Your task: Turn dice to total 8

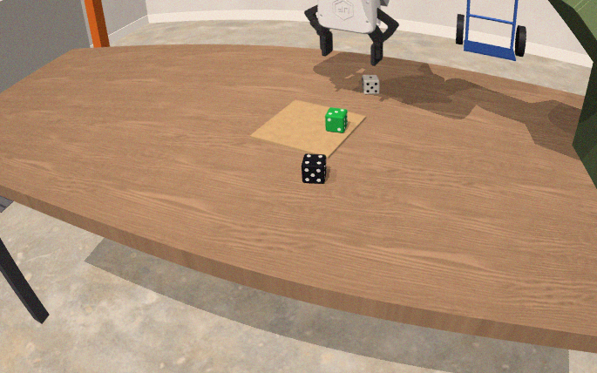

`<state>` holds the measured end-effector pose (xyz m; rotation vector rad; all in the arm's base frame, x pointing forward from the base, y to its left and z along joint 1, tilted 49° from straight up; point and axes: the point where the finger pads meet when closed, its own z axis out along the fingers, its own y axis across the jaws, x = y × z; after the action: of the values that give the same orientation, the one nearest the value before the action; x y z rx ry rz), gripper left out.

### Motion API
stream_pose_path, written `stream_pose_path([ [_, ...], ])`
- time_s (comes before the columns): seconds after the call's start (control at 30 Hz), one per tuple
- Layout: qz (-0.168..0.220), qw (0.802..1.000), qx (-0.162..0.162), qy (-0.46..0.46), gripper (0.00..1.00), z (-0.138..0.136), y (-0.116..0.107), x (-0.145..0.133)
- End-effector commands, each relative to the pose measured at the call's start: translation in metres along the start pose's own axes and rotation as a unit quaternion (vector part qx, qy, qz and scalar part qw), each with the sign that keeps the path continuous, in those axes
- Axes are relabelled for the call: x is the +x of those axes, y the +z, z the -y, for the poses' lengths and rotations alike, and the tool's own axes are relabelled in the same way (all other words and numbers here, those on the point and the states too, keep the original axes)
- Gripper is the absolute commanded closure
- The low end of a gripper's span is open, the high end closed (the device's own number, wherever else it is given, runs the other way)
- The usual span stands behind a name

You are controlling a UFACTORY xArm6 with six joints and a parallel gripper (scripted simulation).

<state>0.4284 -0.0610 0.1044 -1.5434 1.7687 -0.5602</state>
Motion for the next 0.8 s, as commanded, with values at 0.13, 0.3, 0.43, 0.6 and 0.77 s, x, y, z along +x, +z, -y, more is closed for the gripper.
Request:
stream_pose_path([
  [0.13,0.011,0.991,-0.011,0.131,0.0,-0.001,0.0,0.016],
  [0.3,0.01,0.98,-0.012,0.2,0.0,-0.002,-0.001,0.025],
  [0.43,0.01,0.965,-0.013,0.263,0.0,-0.004,-0.001,0.033],
  [0.6,0.01,0.939,-0.014,0.343,0.0,-0.006,-0.002,0.043],
  [0.77,0.009,0.914,-0.016,0.406,0.0,-0.008,-0.003,0.052],
])
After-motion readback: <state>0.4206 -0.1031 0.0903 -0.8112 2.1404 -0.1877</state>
